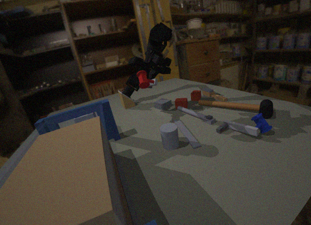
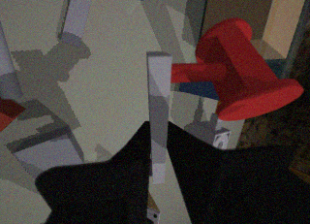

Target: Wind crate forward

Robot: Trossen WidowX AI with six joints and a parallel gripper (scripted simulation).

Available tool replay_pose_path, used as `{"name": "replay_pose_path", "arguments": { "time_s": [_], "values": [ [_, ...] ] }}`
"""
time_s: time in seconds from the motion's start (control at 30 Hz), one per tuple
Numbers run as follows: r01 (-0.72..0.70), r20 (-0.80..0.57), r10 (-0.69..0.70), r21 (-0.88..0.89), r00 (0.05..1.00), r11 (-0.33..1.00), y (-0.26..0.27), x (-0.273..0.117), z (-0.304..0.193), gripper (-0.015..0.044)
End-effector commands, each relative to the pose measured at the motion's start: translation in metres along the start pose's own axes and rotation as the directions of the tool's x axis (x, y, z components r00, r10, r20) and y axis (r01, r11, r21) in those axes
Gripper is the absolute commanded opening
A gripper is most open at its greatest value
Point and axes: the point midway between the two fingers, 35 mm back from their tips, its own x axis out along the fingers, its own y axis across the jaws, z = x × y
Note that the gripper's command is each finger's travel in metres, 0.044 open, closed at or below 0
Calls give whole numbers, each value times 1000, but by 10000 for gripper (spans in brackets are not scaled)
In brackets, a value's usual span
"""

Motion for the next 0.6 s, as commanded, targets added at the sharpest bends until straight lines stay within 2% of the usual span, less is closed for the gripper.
{"name": "replay_pose_path", "arguments": {
  "time_s": [0.0,0.57],
  "values": [
    [60,8,-60,6,998,998,-1,-2,-1,0],
    [347,33,-347,4,937,938,-1,-2,-1,0]
  ]
}}
